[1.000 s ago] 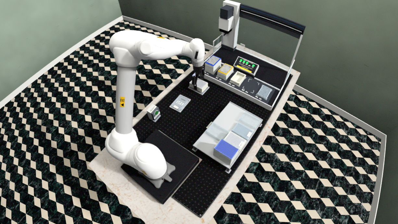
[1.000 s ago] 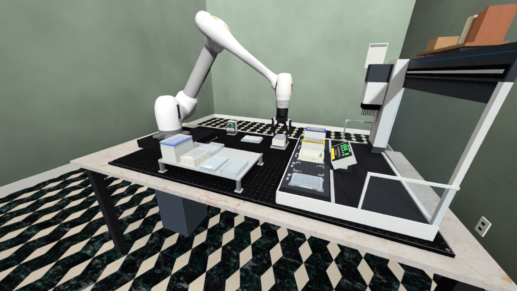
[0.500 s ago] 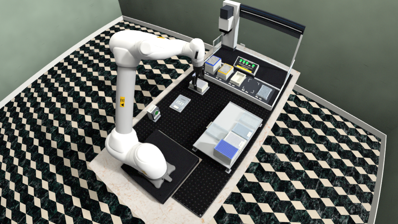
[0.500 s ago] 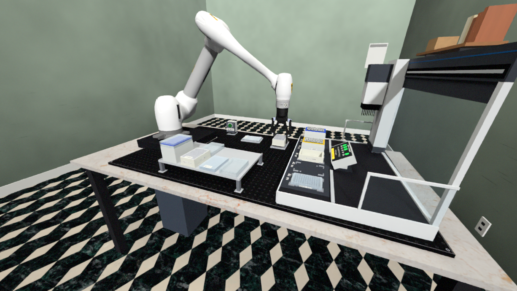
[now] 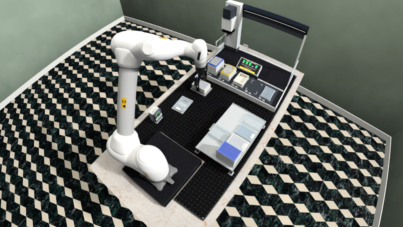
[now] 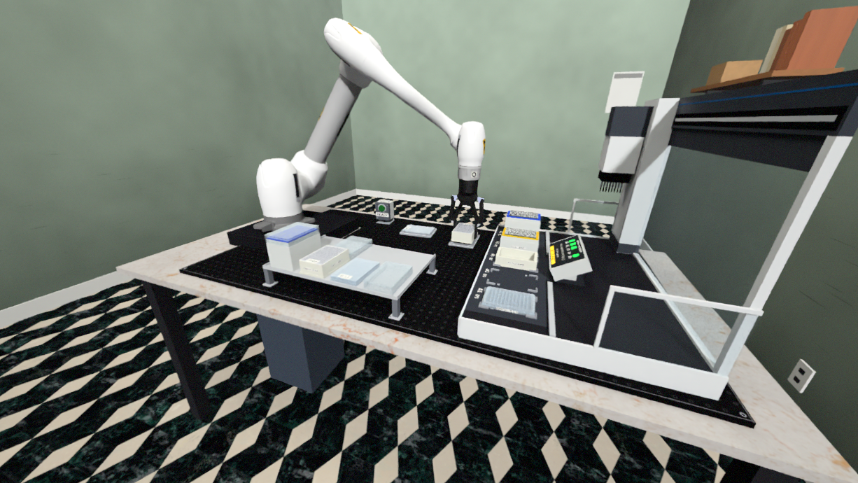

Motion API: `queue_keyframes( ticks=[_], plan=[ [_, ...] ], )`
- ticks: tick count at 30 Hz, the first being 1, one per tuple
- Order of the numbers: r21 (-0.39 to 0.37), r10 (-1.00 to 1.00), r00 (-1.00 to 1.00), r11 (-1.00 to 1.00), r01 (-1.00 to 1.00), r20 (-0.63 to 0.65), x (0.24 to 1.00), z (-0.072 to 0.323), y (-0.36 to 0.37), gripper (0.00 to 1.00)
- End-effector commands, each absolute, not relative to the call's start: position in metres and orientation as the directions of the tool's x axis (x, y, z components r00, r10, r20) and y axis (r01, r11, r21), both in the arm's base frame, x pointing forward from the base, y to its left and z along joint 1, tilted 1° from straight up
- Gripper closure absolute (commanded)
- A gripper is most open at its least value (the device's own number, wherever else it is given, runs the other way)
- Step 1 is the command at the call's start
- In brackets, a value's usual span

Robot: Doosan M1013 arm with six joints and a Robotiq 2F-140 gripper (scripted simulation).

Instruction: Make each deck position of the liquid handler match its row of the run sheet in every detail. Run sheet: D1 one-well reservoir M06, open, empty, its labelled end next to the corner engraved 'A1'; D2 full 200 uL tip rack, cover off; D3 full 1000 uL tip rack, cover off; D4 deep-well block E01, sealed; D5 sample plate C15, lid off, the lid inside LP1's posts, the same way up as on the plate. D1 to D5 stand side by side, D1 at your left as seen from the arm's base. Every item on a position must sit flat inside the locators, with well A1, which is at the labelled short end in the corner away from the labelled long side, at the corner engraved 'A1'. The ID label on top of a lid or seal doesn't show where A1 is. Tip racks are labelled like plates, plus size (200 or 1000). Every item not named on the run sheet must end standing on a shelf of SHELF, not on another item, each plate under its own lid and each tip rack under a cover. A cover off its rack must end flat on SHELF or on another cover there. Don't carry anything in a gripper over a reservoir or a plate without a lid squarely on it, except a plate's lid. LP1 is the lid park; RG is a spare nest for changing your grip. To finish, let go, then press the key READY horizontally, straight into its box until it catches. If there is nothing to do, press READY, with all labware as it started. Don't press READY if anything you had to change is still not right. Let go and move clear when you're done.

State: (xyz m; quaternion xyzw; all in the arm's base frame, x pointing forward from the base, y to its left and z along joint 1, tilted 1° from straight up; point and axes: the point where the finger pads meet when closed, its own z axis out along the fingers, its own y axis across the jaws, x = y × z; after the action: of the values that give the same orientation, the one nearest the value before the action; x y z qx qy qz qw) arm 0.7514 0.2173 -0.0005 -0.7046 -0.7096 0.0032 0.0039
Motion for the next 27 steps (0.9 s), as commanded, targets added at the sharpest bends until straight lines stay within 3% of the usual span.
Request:
queue_keyframes(
  ticks=[1,27],
  plan=[
    [-0.009,1.000,-0.007,0.007,1.000,0.002,0.7519,-0.0004,0.2175,0.90],
    [-0.009,1.000,-0.007,0.007,1.000,0.002,0.7518,-0.0077,0.2175,0.90]
  ],
)
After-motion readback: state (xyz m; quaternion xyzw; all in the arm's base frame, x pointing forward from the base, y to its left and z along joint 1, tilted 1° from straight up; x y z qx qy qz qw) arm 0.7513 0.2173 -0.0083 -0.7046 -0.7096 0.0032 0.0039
